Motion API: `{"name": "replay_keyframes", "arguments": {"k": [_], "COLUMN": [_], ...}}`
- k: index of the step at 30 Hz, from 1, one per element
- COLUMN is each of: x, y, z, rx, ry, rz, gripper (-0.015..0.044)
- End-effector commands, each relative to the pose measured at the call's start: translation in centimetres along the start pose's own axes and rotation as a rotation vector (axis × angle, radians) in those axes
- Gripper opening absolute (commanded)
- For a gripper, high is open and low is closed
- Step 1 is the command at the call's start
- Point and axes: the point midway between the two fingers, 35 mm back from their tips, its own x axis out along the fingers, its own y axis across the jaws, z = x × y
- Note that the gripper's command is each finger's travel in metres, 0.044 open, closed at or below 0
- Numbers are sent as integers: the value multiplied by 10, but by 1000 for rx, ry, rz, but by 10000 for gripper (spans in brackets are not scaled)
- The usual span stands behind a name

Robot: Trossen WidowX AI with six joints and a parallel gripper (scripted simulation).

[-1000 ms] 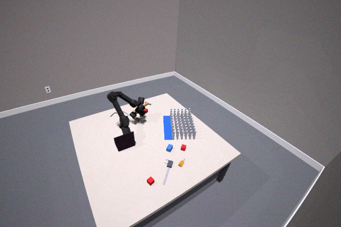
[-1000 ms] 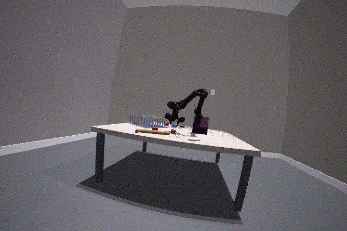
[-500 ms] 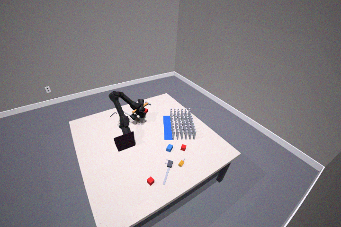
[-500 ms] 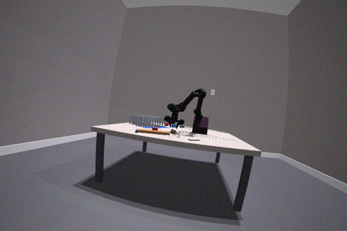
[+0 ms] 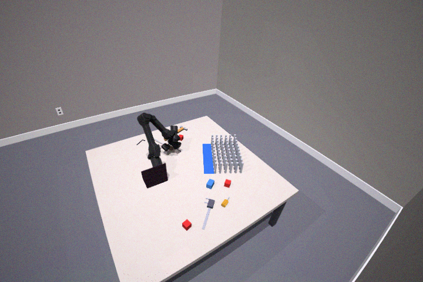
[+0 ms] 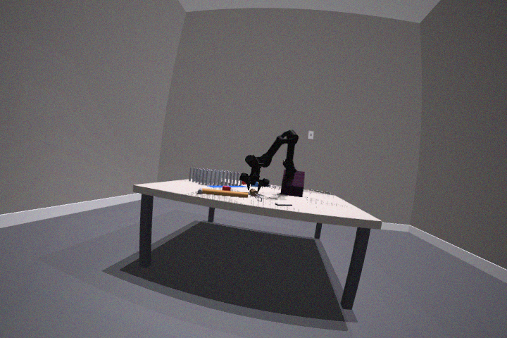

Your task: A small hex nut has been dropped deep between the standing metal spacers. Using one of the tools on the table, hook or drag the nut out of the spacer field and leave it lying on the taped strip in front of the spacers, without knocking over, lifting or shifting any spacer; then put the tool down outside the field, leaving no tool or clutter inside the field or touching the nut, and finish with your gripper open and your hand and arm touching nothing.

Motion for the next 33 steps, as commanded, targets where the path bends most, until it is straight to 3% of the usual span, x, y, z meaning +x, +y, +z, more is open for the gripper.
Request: {"name": "replay_keyframes", "arguments": {"k": [1,5,7,18,24,33], "x": [6,9,9,9,-10,-23], "y": [-4,-6,-6,-6,5,11], "z": [6,8,8,8,18,20], "rx": [19,19,19,19,-19,-24], "ry": [-4,-2,-2,-2,-38,-71], "rz": [-3,-1,-1,-1,51,18], "gripper": [280,280,228,154,0,0]}}
